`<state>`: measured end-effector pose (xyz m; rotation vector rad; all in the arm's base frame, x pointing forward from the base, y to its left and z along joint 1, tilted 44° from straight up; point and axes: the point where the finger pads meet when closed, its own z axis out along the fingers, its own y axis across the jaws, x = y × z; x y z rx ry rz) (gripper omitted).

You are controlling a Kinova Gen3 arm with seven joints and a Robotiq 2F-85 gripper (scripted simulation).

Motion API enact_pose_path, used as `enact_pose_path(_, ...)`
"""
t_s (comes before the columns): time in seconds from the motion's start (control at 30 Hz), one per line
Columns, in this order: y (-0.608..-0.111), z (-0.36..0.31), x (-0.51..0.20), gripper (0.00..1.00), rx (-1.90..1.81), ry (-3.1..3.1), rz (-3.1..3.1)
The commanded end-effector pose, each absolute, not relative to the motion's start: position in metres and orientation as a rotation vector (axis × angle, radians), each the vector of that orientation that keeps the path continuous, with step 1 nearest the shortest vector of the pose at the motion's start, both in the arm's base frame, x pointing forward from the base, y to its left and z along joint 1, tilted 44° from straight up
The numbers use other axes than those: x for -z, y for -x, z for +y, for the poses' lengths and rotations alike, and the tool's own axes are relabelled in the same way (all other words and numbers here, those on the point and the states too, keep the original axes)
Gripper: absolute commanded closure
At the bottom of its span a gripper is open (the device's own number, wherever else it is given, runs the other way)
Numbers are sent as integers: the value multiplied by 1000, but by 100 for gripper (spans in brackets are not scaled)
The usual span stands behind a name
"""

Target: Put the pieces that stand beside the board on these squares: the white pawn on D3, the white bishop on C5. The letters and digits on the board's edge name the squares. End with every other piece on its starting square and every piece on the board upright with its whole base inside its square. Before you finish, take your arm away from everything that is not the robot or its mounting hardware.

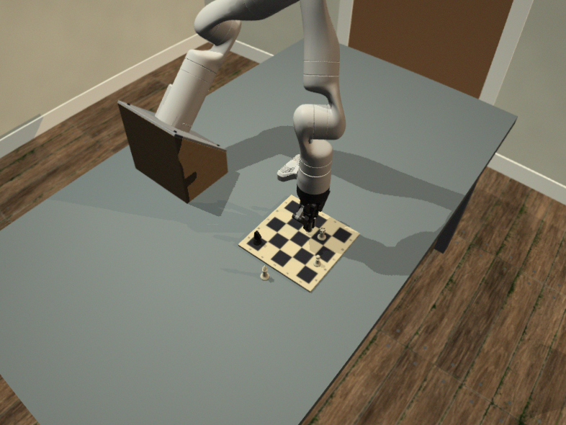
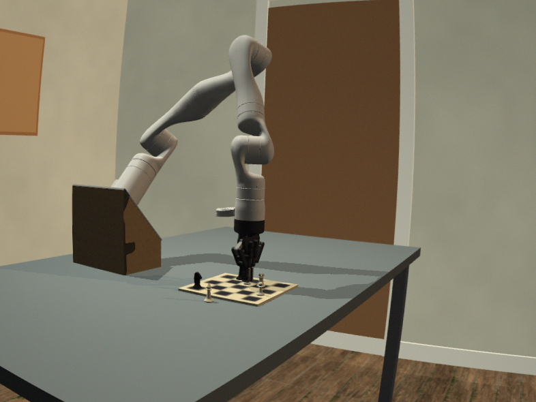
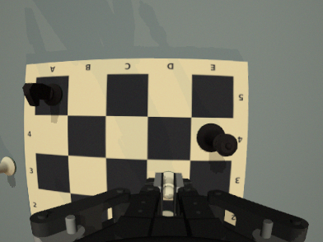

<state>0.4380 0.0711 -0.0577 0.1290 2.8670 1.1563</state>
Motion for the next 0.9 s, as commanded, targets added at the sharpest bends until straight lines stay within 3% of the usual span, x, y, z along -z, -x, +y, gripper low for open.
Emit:
enact_pose_path(0.0, -438, 70, 57, 100, -1155, -130, 2866)
enact_pose_path(0.7, -438, 70, 57, 100, -1155, -130, 2866)
enact_pose_path(0.73, -438, 70, 57, 93, -1155, -130, 2866)
enact_pose_path(0.8, -438, 70, 57, 93, -1155, -130, 2866)
enact_pose_path(0.83, -438, 70, 57, 87, -1155, -130, 2866)
enact_pose_path(0.87, -438, 70, 57, 87, -1155, -130, 2866)
